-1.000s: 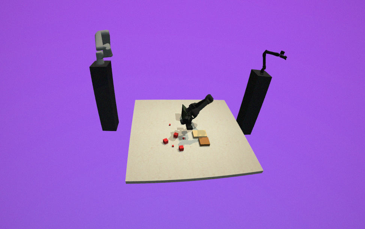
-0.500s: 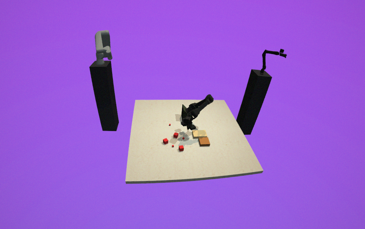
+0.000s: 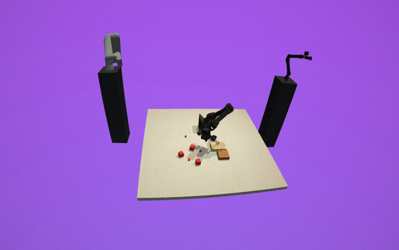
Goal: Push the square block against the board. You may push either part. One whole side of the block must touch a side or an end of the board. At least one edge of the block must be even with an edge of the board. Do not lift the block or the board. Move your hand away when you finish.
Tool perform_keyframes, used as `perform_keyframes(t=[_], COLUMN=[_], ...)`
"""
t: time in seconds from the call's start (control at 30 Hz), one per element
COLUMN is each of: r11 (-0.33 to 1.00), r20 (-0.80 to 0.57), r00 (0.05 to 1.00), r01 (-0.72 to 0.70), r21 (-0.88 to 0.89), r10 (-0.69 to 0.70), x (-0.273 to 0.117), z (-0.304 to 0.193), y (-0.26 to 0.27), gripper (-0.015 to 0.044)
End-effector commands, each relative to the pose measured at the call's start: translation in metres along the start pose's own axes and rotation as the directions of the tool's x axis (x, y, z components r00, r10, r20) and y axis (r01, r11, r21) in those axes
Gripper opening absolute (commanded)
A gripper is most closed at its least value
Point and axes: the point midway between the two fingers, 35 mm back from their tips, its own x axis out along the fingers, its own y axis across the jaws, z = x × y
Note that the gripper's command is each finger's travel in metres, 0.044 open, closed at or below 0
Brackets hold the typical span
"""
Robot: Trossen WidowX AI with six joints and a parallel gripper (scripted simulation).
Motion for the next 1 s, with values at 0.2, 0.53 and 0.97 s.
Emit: perform_keyframes(t=[0.2, 0.53, 0.97], r11=[0.939, 0.766, 0.407], r20=[0.005, 0.005, 0.005], r00=[1.000, 1.000, 1.000], r01=[-0.001, 0.001, 0.003], r21=[-0.343, -0.643, -0.914], r10=[0.003, 0.003, 0.004], x=[-0.002, -0.002, -0.002], z=[0.003, 0.004, 0.006], y=[0.007, 0.012, 0.019], gripper=[0.0000, 0.0000, 0.0000])
